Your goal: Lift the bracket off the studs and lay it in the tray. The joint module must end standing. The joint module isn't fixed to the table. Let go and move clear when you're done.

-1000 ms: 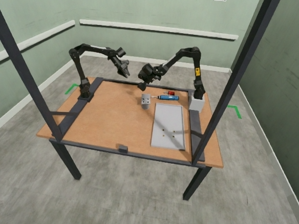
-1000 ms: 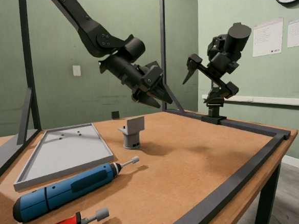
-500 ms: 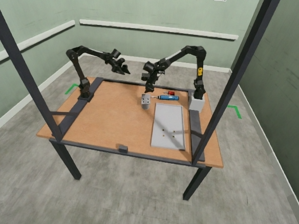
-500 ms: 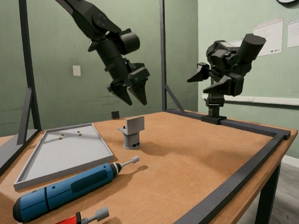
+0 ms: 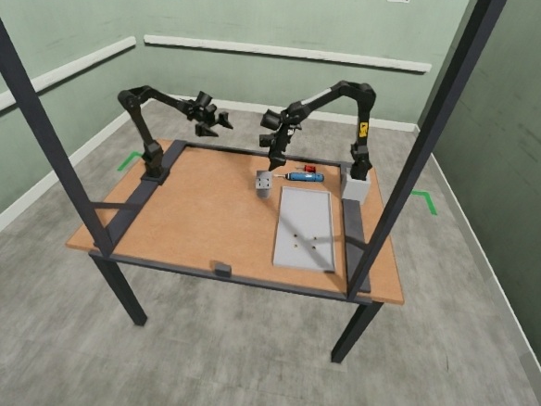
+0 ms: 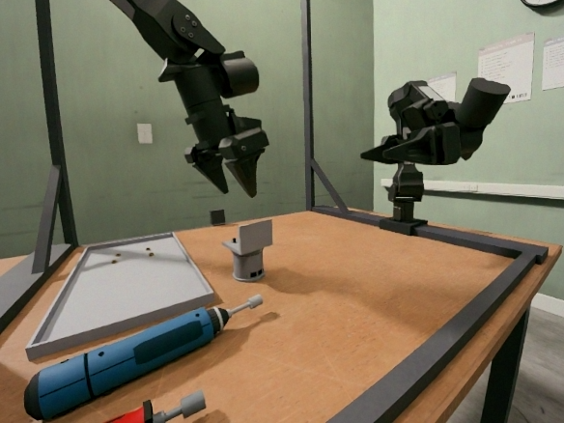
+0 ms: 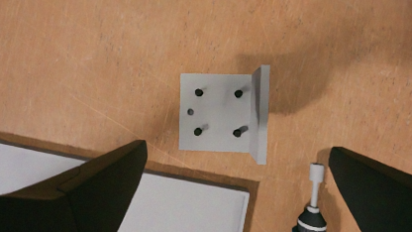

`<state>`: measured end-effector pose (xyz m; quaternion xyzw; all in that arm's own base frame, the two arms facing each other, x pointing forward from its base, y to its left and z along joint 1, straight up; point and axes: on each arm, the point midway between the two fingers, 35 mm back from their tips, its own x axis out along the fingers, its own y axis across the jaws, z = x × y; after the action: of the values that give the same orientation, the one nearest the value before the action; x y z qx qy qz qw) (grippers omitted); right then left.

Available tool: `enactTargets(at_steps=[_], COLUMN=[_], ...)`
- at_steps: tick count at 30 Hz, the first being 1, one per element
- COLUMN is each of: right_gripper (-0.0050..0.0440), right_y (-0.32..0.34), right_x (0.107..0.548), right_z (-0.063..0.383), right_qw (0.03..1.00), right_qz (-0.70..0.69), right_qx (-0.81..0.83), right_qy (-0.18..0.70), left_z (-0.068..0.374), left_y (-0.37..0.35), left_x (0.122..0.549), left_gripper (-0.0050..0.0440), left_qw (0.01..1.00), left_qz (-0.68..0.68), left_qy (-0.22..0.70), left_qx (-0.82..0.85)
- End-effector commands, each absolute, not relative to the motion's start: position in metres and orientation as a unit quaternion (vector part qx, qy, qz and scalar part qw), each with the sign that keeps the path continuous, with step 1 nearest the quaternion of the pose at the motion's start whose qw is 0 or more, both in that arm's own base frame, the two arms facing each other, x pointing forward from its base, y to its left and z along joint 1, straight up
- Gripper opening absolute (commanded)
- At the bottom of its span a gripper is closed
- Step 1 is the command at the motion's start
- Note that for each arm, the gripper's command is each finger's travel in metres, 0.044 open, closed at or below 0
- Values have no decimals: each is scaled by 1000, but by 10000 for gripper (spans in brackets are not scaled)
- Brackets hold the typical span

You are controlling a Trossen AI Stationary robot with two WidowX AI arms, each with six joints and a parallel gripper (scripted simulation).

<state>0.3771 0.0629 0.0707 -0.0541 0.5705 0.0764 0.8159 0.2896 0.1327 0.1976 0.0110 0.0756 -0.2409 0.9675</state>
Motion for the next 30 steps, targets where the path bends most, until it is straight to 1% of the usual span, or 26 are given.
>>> enactTargets(at_steps=[1,6,12,15,19,21,24,30], right_gripper=[440,440,296,224,130,130,130,130], right_y=[64,64,61,59,54,54,51,46], right_x=[380,380,387,393,403,403,408,414], right_z=[79,79,75,71,63,63,57,49], right_qw=[822,822,810,795,768,768,749,723], right_qz=[78,78,76,73,69,69,67,65], right_qx=[-54,-54,-56,-59,-63,-63,-65,-66], right_qy=[561,561,578,599,634,634,656,685], left_z=[203,205,214,220,238,238,254,288], left_y=[131,132,127,113,79,79,52,8], left_x=[288,289,296,305,316,316,313,285], left_gripper=[440,440,440,440,440,440,440,440], left_qw=[967,968,968,967,965,965,963,962], left_qz=[-243,-242,-237,-226,-189,-189,-150,-99], left_qy=[65,65,79,113,181,181,223,255], left_qx=[25,28,31,23,12,12,6,-5])
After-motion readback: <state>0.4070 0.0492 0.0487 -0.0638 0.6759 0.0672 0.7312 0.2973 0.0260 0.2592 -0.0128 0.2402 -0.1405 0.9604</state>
